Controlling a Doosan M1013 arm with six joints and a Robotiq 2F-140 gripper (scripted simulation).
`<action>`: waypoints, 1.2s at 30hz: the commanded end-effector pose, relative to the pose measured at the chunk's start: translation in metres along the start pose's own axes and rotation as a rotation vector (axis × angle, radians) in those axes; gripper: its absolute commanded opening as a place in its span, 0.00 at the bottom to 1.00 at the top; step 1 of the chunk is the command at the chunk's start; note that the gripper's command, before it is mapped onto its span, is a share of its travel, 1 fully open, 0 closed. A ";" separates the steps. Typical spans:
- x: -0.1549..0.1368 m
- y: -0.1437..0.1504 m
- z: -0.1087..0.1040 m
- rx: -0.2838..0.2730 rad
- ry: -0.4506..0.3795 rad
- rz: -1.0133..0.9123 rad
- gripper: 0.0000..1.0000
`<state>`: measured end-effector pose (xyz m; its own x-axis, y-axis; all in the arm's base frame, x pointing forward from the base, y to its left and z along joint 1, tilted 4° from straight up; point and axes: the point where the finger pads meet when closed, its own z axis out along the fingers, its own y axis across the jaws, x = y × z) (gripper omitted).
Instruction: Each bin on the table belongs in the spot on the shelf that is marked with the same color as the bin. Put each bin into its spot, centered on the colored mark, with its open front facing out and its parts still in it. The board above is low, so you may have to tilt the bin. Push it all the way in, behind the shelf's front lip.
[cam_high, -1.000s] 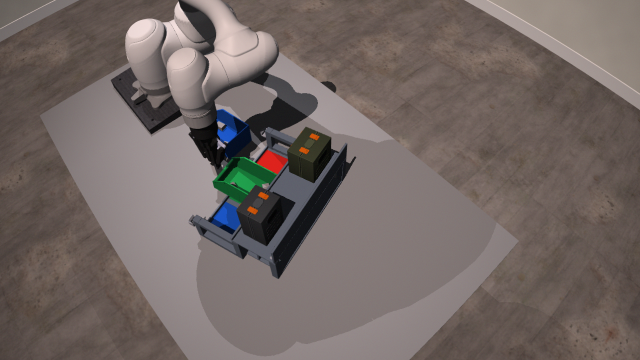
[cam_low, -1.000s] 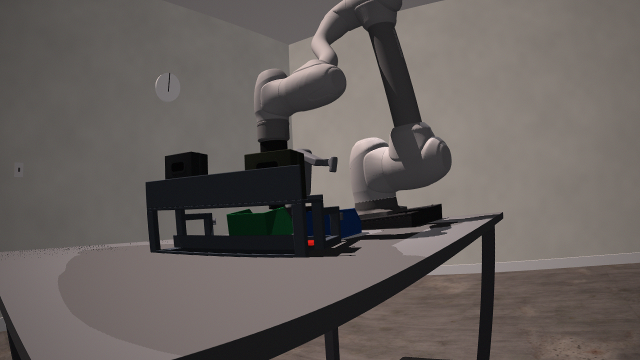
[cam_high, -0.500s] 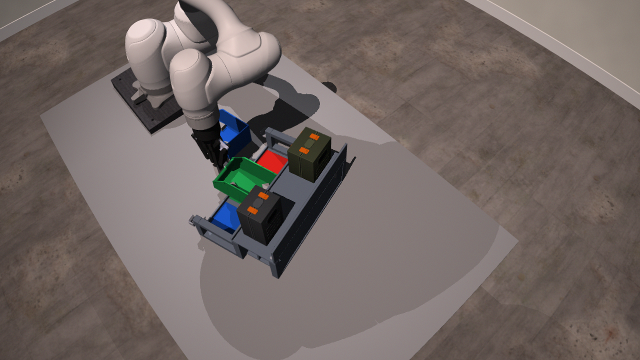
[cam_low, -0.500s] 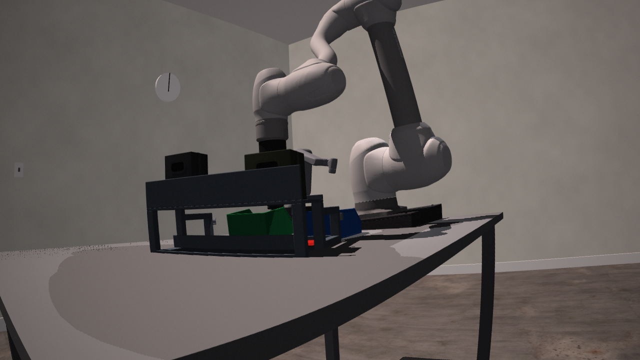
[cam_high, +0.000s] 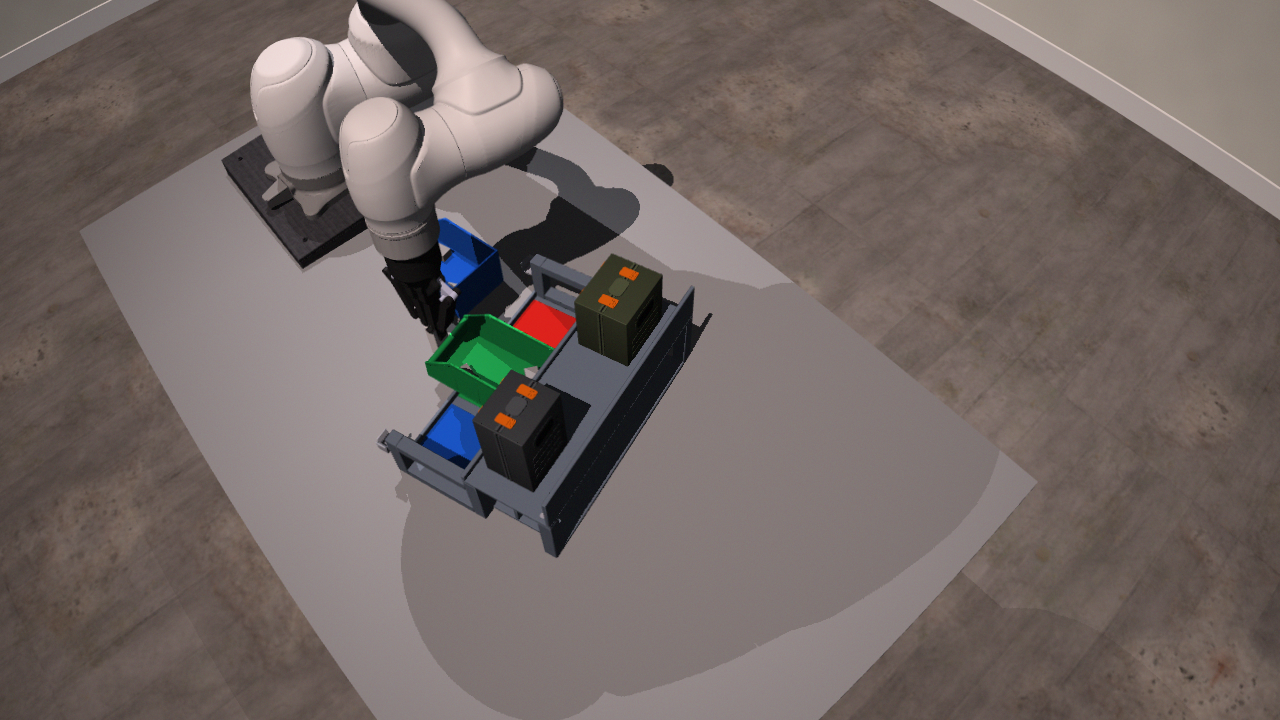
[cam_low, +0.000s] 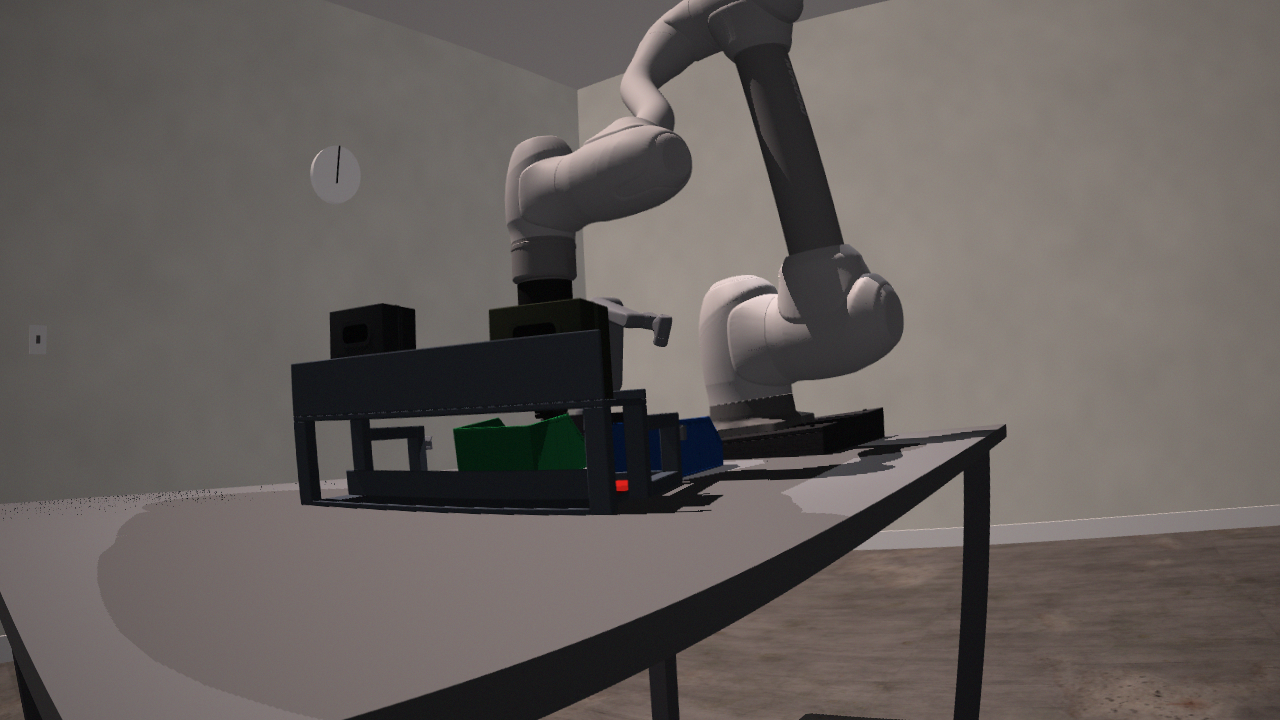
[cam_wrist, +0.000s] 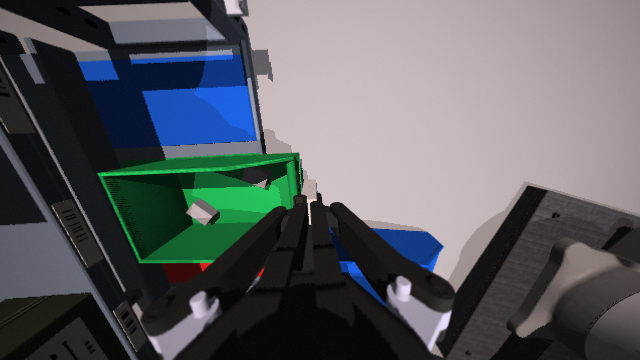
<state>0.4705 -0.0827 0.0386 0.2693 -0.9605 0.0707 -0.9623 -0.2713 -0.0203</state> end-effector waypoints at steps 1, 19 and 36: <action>0.000 0.000 0.000 0.000 0.000 0.000 0.10; 0.000 -0.001 0.000 0.000 0.000 0.000 0.10; 0.000 -0.004 0.000 0.000 0.000 0.000 0.10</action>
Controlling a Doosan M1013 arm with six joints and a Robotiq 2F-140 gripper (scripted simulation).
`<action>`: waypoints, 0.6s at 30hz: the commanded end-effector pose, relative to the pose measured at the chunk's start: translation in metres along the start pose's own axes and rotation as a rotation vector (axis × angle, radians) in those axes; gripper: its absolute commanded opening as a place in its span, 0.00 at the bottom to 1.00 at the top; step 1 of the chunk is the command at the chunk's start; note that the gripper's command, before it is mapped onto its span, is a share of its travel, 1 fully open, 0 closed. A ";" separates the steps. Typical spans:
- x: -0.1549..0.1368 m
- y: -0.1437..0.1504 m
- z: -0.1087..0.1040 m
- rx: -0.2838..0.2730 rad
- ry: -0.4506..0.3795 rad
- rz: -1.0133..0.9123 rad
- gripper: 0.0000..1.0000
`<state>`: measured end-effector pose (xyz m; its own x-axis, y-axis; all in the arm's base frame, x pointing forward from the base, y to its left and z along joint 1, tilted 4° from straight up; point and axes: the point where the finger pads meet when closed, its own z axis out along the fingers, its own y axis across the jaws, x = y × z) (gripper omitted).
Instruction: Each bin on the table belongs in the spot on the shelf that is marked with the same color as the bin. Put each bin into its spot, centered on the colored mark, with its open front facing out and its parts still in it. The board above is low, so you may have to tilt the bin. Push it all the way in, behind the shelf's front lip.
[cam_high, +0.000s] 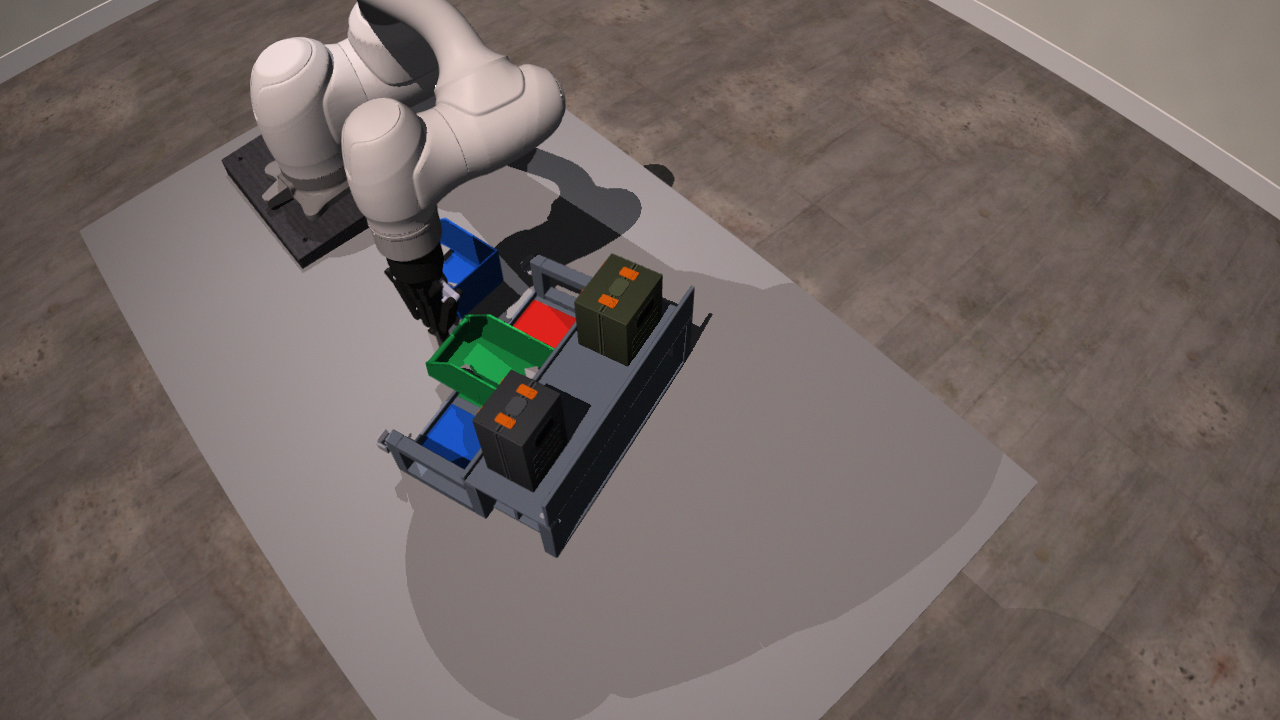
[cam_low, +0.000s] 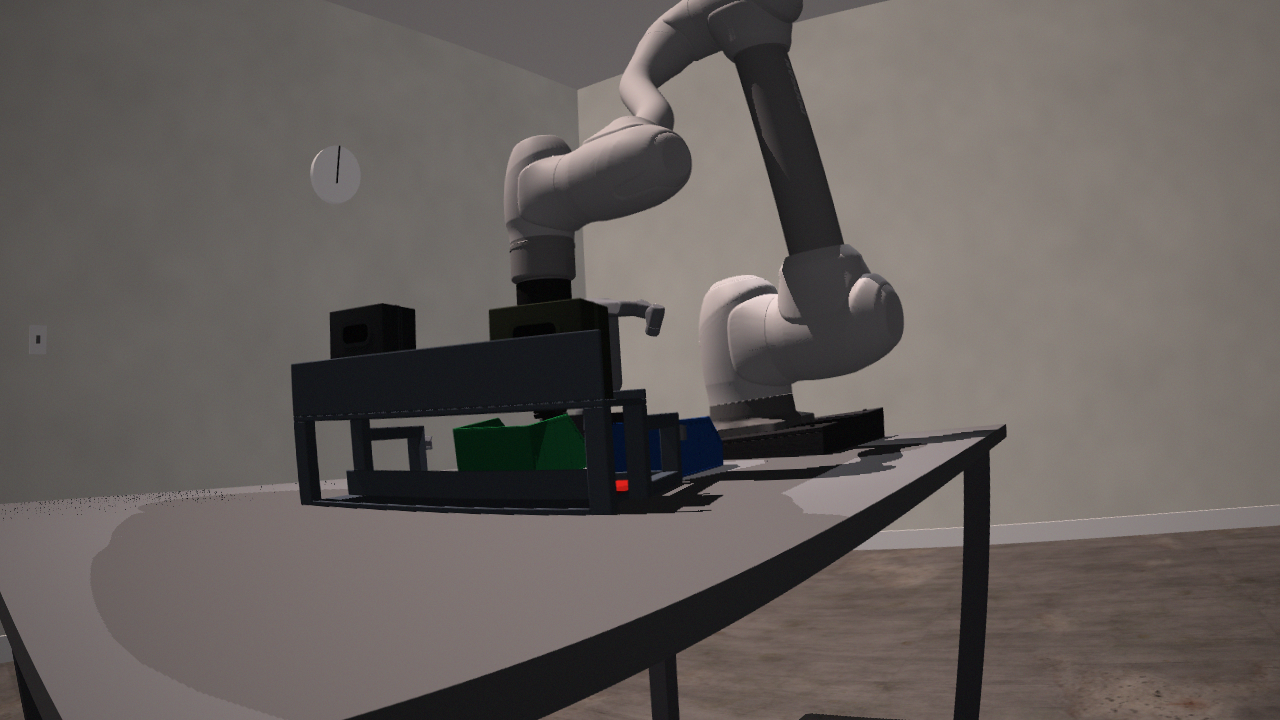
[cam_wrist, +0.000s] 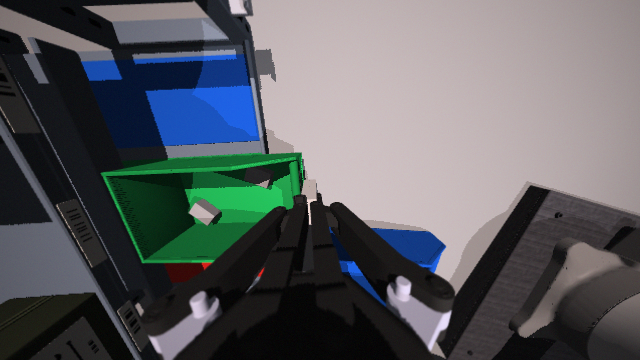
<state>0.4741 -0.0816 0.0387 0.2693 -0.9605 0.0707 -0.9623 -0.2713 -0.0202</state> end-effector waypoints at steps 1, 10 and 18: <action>0.000 -0.001 0.000 0.000 0.000 0.000 0.10; 0.000 -0.003 0.000 0.000 0.000 0.000 0.10; 0.000 -0.007 0.000 0.000 0.000 0.000 0.10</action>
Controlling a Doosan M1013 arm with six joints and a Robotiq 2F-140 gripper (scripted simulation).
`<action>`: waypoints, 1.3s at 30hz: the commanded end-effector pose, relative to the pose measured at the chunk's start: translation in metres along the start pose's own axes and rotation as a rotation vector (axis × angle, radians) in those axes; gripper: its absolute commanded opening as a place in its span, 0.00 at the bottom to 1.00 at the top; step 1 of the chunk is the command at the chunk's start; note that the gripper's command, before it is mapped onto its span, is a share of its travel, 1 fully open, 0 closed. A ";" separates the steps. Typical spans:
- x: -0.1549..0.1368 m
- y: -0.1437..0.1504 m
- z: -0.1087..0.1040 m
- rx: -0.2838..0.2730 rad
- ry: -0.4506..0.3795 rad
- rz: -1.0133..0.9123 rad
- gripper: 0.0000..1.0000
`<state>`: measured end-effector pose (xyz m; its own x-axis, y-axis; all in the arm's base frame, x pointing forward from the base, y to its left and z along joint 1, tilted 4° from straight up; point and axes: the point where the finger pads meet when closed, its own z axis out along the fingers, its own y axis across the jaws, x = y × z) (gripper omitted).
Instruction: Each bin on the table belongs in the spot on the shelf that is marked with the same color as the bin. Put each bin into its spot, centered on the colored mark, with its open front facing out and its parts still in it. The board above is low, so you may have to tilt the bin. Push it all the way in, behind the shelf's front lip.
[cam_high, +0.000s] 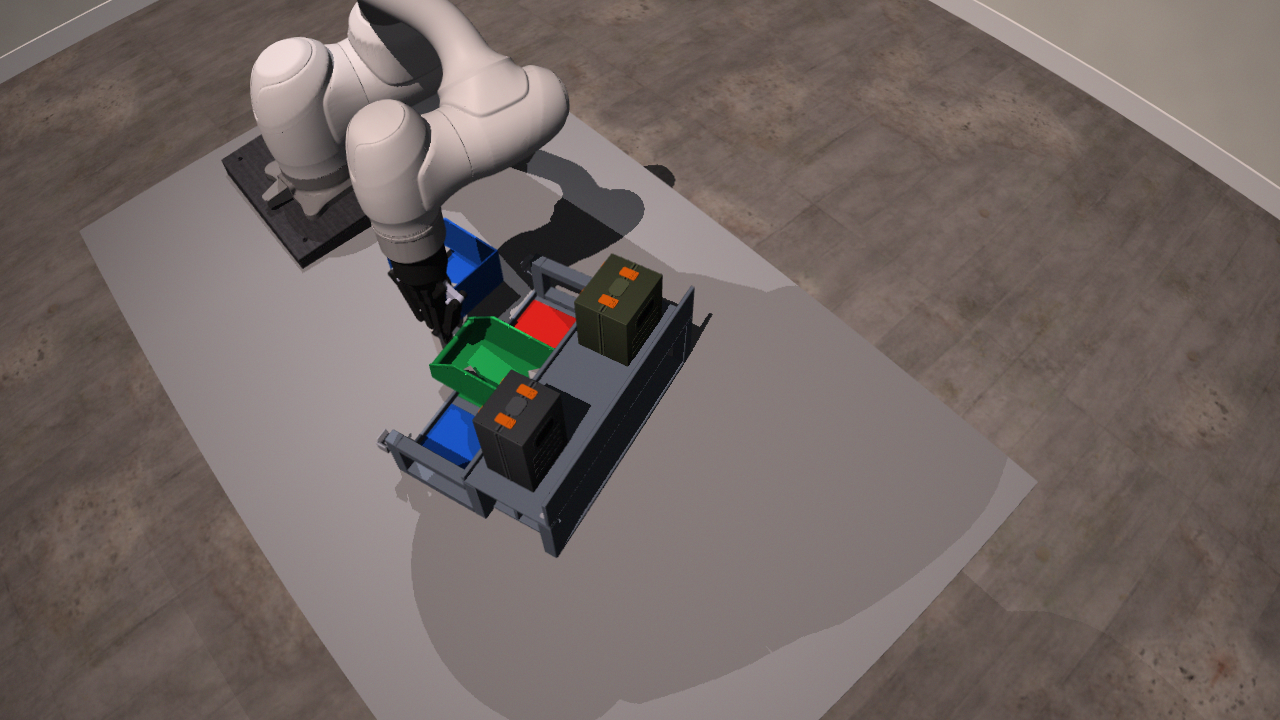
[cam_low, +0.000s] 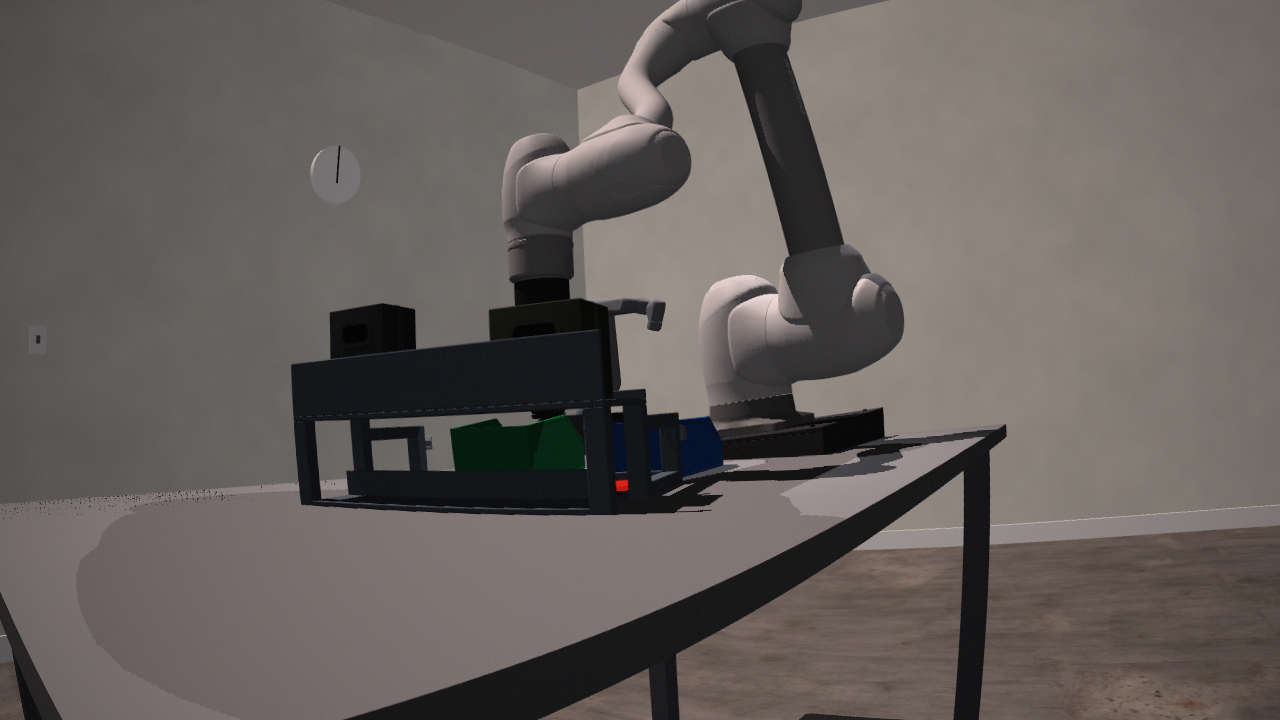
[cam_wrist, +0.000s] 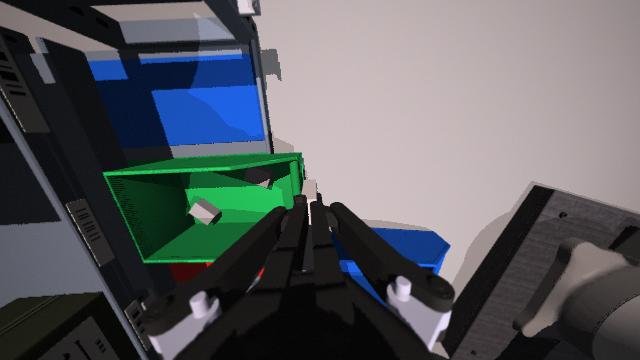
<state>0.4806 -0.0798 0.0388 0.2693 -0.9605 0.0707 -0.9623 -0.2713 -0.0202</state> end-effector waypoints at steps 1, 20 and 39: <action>0.000 -0.001 0.000 0.000 0.000 0.000 0.10; 0.000 -0.012 0.000 0.000 0.000 0.000 0.10; 0.000 -0.024 0.000 0.000 0.000 0.000 0.10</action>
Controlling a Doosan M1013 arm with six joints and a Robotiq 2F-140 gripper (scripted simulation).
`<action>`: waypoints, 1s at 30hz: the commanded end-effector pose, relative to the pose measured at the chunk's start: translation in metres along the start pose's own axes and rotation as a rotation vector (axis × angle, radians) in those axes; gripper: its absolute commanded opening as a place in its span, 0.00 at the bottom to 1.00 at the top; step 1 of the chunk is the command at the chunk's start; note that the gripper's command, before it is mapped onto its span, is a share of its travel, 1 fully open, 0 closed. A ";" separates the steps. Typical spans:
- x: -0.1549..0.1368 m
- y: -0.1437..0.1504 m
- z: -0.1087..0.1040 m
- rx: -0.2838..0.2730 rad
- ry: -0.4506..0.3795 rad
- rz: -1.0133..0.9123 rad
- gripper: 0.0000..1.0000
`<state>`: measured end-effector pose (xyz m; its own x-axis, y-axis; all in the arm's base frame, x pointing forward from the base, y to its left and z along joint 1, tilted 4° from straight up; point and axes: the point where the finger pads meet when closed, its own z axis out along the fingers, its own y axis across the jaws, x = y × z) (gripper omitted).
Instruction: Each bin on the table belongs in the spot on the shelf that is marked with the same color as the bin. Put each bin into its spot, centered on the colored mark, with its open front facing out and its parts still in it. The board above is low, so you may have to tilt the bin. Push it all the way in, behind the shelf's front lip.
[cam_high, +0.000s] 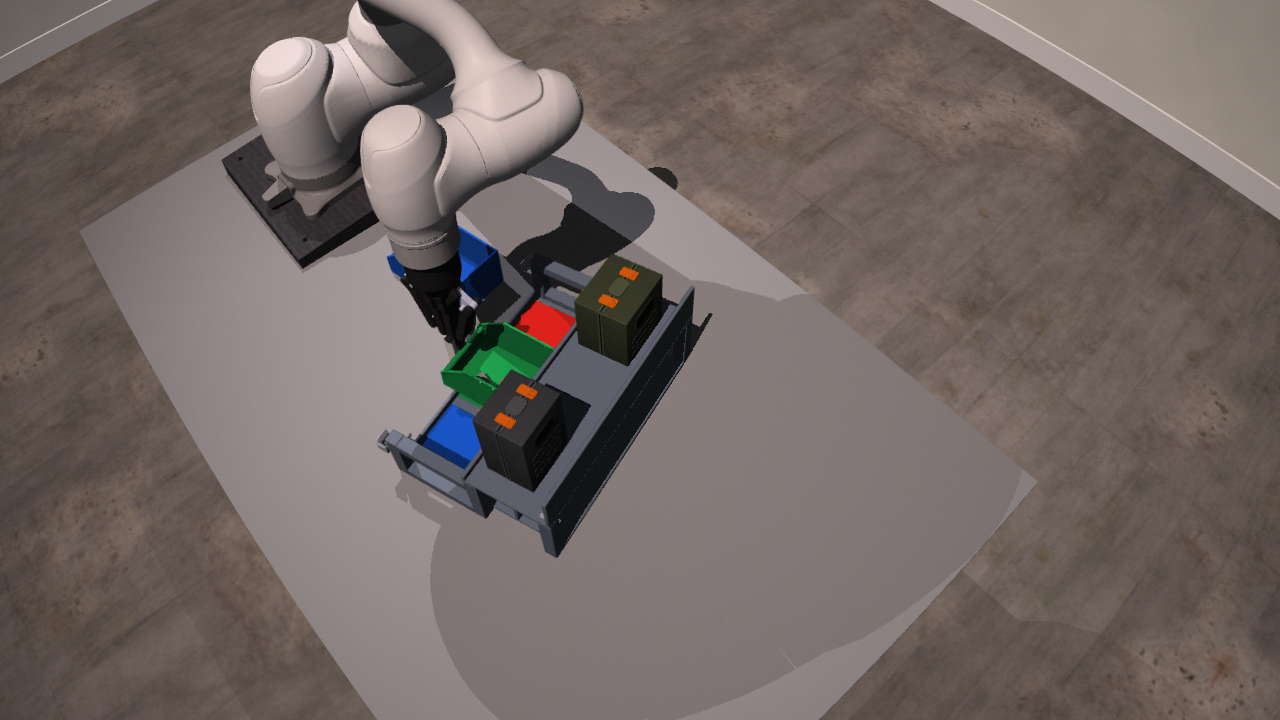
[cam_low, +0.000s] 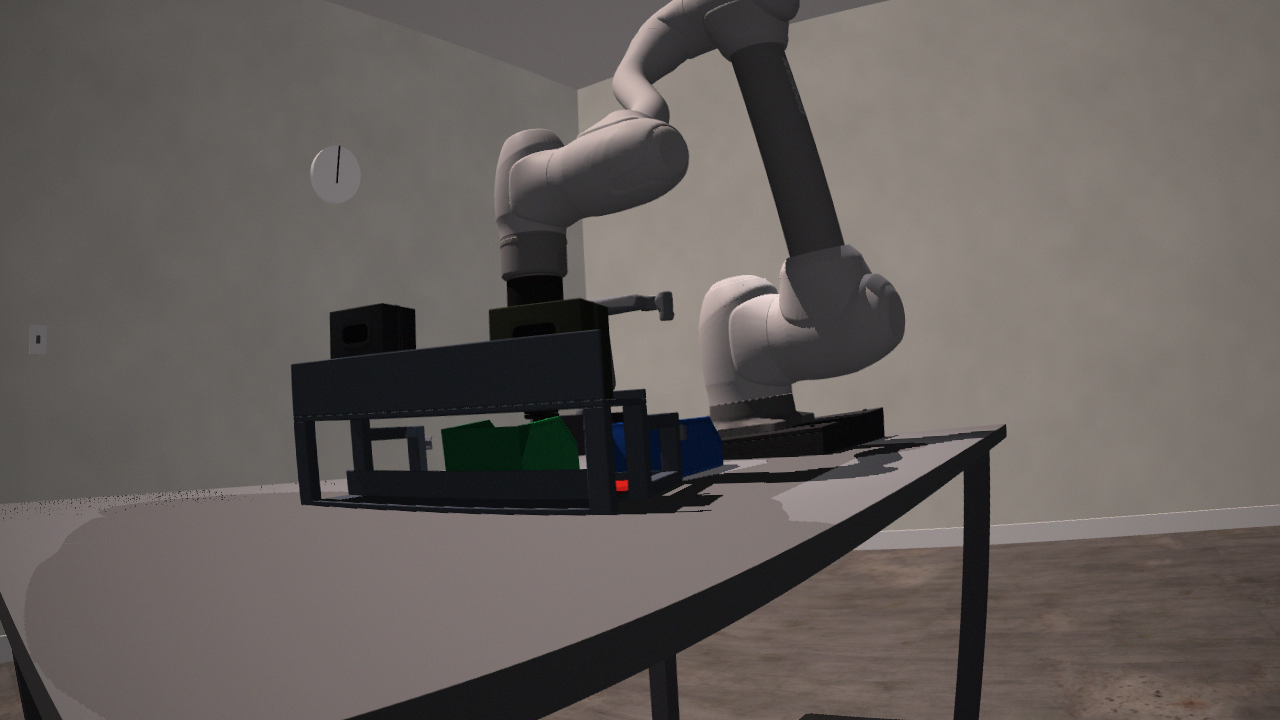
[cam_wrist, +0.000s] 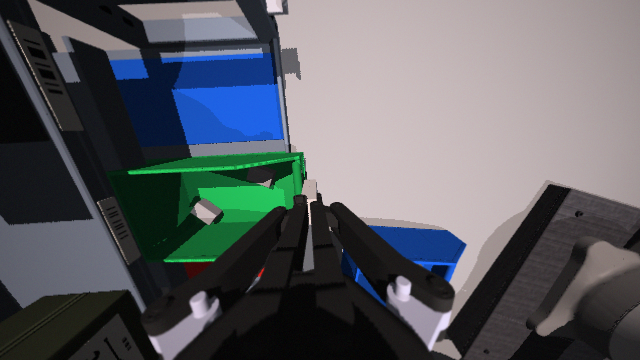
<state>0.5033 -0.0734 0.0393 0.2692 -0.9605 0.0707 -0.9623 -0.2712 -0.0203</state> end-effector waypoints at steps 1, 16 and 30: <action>0.000 0.000 0.000 0.000 0.000 0.000 0.10; 0.000 -0.011 0.000 0.000 0.000 0.000 0.10; 0.000 -0.018 0.000 0.000 0.000 0.000 0.10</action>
<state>0.5202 -0.0686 0.0396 0.2693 -0.9605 0.0707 -0.9623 -0.2713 -0.0202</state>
